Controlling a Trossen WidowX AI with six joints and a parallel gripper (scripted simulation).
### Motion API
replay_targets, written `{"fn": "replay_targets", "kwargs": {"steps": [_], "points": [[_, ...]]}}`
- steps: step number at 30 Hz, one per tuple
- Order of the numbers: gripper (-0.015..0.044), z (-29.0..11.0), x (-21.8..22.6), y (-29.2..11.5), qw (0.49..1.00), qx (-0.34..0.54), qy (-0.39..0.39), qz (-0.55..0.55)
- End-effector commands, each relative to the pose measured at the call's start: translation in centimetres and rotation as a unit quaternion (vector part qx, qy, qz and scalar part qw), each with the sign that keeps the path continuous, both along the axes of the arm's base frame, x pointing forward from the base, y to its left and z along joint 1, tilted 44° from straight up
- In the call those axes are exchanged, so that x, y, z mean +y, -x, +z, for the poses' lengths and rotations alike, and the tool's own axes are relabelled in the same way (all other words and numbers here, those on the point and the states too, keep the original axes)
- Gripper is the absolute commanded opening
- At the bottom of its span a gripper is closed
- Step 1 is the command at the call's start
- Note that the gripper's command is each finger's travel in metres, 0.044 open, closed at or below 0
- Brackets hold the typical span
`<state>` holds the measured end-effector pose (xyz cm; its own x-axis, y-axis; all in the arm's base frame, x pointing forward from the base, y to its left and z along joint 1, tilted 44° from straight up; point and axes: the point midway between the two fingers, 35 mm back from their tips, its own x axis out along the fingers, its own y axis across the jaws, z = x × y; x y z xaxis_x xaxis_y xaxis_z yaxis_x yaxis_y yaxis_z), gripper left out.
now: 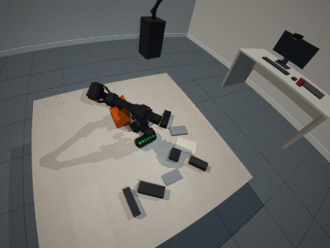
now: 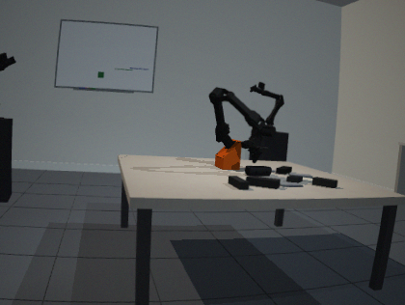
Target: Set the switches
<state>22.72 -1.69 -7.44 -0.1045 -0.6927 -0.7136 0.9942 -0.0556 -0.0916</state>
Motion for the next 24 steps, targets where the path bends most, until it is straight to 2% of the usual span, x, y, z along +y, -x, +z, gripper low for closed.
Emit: {"fn": "replay_targets", "kwargs": {"steps": [1,4,10,23,24], "points": [[0.0105,1.9,2.1,-0.6,1.000,-0.005,-0.003,0.001],[0.0184,3.4,3.4,-0.6,1.000,-0.005,-0.003,0.001],[0.0341,3.3,3.4,-0.7,1.000,-0.005,-0.003,0.001],[0.0000,3.3,3.4,-0.7,1.000,-0.005,-0.003,0.001],[0.0000,3.3,3.4,-0.7,1.000,-0.005,-0.003,0.001]]}}
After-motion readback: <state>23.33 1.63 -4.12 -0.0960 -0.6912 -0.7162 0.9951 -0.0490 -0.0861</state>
